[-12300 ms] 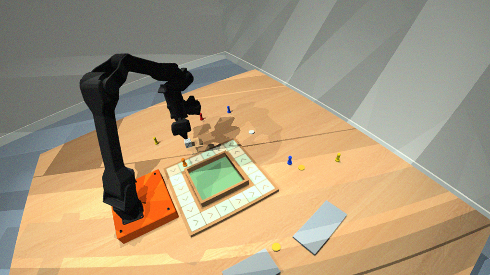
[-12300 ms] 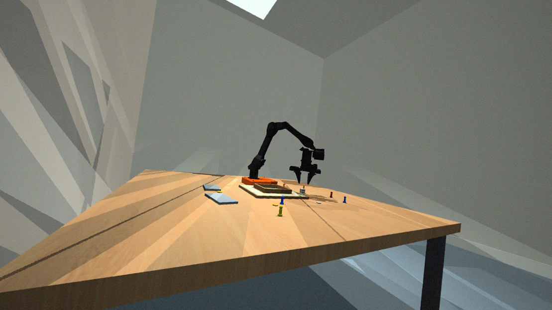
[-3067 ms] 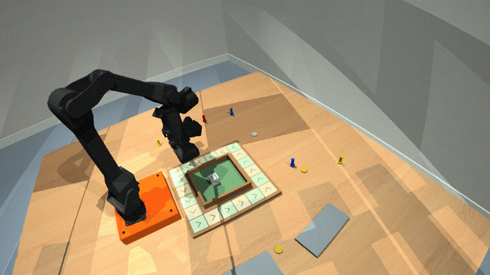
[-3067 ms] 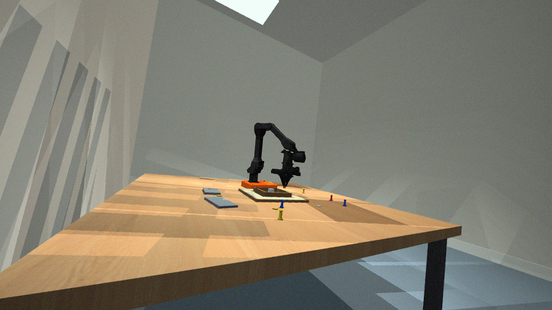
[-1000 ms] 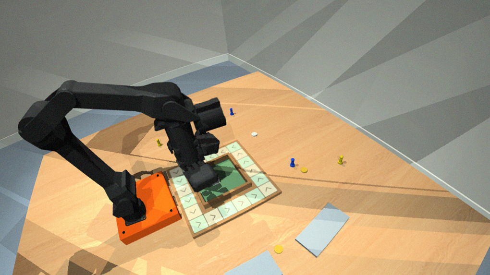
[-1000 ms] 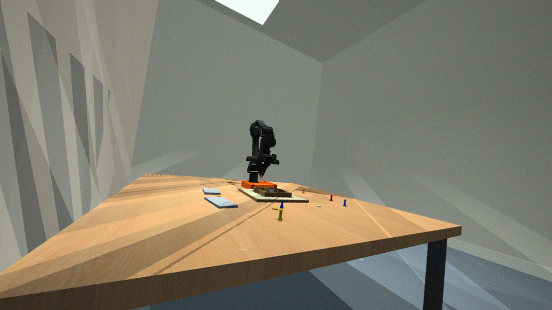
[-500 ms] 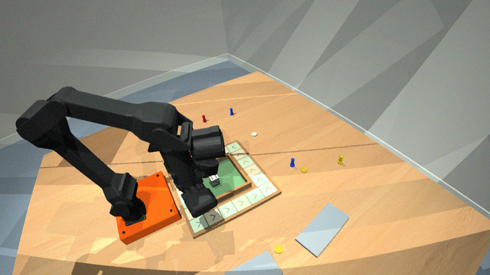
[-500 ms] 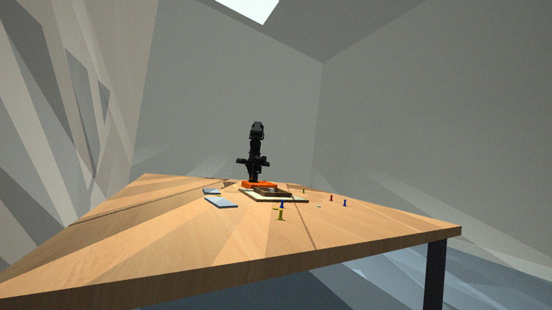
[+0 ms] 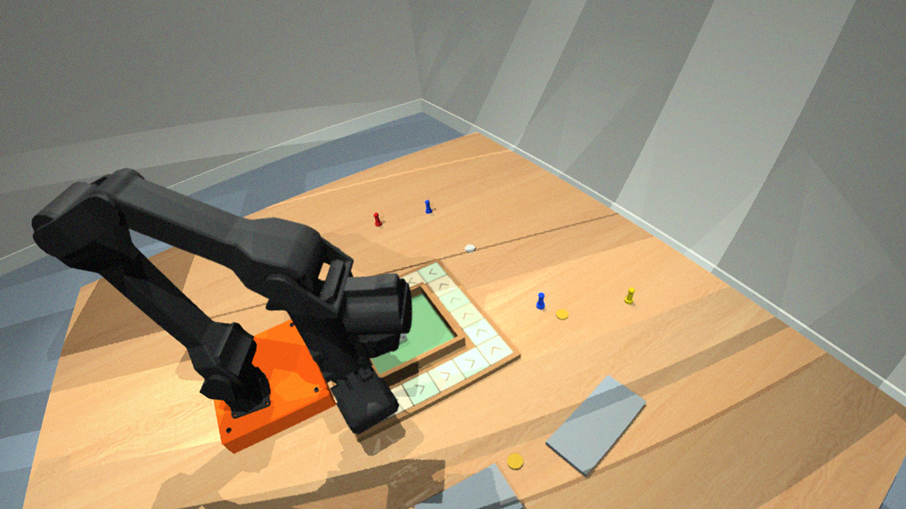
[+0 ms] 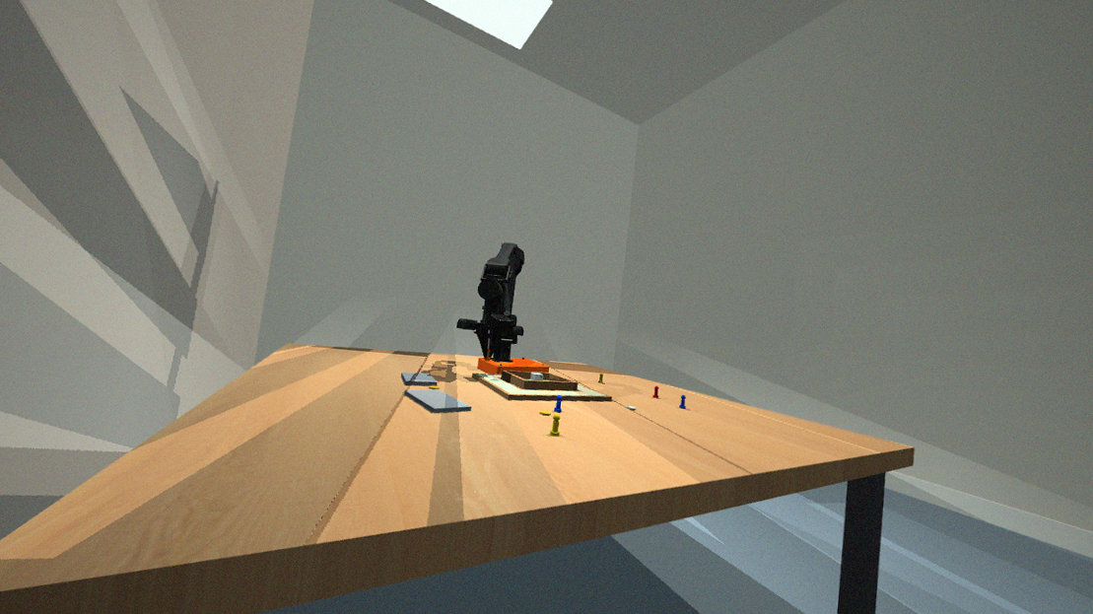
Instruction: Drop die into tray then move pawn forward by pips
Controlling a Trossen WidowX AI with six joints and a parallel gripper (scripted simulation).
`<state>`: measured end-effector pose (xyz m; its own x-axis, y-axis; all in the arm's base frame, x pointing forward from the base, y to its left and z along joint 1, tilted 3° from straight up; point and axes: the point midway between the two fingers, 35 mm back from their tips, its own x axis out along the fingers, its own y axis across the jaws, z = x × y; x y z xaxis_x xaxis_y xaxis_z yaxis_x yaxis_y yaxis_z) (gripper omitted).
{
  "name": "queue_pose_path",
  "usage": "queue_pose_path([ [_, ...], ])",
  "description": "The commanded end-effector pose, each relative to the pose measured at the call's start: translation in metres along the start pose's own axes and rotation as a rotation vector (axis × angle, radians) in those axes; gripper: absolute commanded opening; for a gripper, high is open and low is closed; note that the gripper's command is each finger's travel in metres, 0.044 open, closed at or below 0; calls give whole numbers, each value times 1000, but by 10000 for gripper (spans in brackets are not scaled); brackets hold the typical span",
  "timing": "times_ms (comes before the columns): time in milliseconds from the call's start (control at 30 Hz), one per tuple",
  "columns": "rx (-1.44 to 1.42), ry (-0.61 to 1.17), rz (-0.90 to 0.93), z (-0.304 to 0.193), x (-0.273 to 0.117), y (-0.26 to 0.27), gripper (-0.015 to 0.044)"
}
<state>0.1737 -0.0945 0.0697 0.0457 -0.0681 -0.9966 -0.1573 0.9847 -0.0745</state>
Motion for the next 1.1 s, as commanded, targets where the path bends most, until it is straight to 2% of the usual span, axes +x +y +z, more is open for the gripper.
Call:
queue_pose_path([
  [0,-7,12,11,-3,16,2,0],
  [633,-7,12,11,-4,44,3,0],
  [967,0,6,4,-2,37,1,263],
  [1067,-5,9,8,0,8,0,341],
])
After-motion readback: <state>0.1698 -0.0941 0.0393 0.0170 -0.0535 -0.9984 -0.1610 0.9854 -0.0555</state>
